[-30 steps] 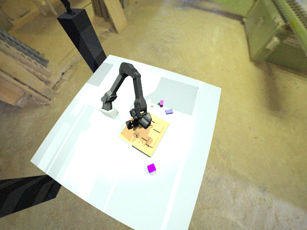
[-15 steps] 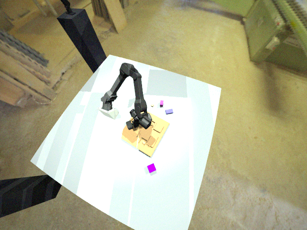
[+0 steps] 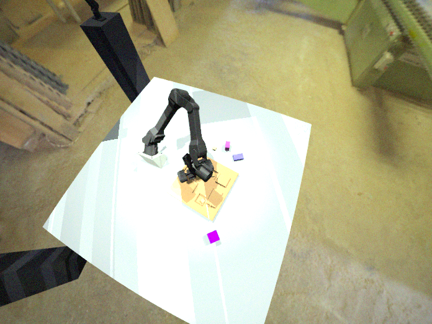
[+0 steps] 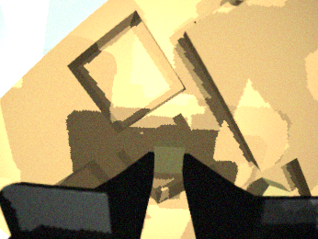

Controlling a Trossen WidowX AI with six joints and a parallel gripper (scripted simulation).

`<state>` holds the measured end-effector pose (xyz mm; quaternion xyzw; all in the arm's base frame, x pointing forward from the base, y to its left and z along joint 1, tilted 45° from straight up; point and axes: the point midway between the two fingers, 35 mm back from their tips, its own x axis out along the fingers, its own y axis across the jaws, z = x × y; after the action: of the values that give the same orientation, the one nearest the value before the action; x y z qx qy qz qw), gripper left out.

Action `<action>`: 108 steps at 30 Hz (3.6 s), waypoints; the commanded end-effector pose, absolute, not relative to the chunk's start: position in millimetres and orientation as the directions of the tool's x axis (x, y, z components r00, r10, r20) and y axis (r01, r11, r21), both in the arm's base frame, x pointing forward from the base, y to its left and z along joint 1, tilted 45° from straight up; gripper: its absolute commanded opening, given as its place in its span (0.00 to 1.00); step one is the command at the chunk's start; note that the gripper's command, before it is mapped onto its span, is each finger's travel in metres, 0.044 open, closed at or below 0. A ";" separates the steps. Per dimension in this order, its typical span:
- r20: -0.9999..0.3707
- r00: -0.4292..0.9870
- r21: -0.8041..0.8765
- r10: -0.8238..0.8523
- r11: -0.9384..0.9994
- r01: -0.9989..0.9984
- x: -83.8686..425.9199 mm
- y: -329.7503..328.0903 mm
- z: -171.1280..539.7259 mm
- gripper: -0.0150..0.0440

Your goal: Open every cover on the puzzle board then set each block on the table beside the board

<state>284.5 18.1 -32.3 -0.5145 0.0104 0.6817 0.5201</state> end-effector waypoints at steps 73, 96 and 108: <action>-0.728 0.067 -0.504 0.682 -0.466 -0.728 285.6 -8.3 75.8 0.39; -0.727 0.071 -0.506 0.683 -0.464 -0.727 274.7 55.7 136.5 0.39; -0.716 0.070 -0.515 0.695 -0.457 -0.725 257.7 87.7 166.6 0.39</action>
<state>264.7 77.5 156.6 -0.5165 0.0177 0.6814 0.5182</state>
